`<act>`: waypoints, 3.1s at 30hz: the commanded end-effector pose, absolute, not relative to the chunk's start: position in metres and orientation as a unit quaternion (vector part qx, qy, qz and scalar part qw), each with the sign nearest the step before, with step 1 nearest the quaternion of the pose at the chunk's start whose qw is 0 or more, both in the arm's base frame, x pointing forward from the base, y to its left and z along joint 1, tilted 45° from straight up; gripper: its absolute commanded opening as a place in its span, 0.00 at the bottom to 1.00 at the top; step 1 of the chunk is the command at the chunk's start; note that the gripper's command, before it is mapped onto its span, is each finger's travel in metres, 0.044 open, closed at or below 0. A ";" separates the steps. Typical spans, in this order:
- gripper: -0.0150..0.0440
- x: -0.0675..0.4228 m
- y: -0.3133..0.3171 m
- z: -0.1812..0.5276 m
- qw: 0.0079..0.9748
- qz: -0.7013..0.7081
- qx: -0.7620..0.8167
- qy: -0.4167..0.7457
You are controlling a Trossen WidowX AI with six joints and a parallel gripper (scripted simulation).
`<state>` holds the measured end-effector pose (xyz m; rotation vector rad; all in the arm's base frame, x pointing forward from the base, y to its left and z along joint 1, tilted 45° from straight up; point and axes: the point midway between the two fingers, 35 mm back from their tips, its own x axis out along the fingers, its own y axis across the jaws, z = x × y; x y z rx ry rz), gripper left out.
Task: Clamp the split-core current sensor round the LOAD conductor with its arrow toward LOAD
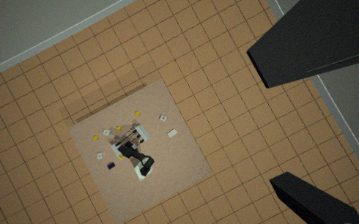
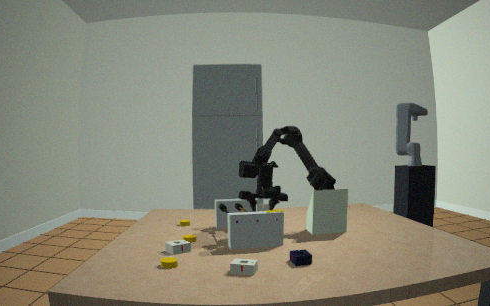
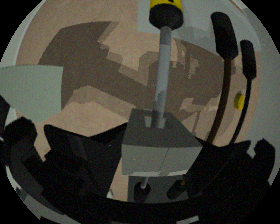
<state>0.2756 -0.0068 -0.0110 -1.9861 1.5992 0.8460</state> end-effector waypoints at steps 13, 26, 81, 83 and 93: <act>0.70 0.276 -0.007 -0.011 0.226 0.306 -0.720 0.580; 0.70 0.276 -0.007 -0.011 0.226 0.306 -0.720 0.580; 0.25 0.274 -0.007 -0.010 0.218 0.314 -0.713 0.588; 0.25 0.274 -0.007 -0.010 0.219 0.314 -0.713 0.588; 0.25 0.274 -0.008 -0.012 0.219 0.314 -0.713 0.588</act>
